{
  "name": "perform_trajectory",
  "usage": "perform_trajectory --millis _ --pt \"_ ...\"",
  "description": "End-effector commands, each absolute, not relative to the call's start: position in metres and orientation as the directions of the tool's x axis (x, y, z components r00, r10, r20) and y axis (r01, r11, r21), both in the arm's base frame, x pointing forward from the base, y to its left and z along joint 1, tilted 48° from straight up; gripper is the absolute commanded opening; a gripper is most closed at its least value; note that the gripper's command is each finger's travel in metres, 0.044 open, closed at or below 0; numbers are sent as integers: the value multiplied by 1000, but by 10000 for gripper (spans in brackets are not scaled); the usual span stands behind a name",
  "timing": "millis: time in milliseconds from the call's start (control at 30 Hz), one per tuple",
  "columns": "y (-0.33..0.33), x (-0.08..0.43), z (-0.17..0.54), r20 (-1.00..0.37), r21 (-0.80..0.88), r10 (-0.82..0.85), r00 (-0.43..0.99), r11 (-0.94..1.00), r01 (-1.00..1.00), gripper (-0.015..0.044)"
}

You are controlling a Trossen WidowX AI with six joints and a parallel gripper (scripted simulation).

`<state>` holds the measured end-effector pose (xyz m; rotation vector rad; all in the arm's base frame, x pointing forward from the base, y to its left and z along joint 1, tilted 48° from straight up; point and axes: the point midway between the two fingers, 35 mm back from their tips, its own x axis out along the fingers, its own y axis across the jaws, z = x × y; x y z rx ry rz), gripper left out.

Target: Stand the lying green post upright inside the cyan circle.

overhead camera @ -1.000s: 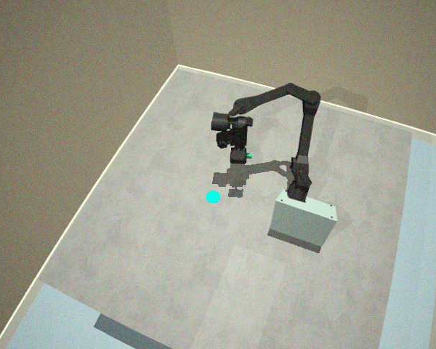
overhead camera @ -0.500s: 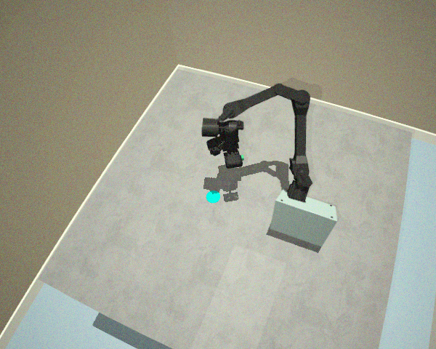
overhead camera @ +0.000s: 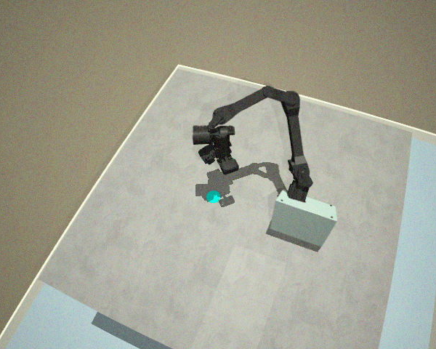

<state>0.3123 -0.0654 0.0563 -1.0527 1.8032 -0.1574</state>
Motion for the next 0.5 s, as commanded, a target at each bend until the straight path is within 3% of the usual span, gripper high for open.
perform_trajectory --millis 0,467 --pt "-59 318 47 -690 -495 -713 -127 593 -635 23" --pt "-35 334 18 -683 -379 -719 -131 502 -778 23"
